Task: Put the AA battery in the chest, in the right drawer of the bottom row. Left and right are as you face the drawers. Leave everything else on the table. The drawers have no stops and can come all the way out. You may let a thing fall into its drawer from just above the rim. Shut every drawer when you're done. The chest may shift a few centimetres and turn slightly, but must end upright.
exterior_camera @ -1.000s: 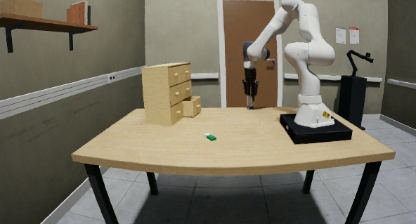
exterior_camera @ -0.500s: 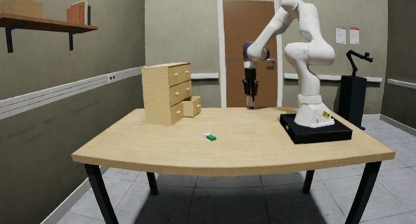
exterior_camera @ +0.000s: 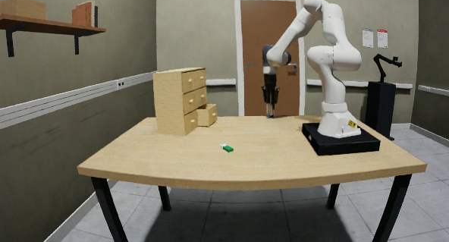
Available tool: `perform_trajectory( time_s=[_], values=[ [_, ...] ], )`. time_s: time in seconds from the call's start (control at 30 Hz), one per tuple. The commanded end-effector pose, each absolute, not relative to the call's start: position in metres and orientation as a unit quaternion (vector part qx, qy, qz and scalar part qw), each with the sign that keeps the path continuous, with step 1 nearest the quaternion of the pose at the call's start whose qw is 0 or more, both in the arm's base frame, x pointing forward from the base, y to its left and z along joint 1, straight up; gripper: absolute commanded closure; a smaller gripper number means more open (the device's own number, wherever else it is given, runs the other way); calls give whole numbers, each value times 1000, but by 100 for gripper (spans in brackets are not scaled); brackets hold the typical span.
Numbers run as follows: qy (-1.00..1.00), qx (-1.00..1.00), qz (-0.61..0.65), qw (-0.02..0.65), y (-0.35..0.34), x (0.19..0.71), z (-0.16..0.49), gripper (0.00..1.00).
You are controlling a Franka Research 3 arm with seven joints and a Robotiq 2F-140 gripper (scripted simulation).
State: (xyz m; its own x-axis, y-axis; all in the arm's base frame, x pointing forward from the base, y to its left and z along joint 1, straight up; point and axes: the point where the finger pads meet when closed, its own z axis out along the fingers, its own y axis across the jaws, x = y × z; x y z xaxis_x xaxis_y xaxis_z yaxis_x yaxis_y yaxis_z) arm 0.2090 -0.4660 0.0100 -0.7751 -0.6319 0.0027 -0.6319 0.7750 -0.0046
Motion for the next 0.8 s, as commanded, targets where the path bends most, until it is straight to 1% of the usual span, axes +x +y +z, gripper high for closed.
perform_trajectory(
  time_s=[0.0, 0.33, 0.77],
  values=[
    [-943, 333, 3, 0, -465, 210, 5, 74],
    [-943, 333, 3, 0, -466, 210, -9, 74],
    [-943, 333, 3, 0, -466, 210, -10, 74]
  ],
)
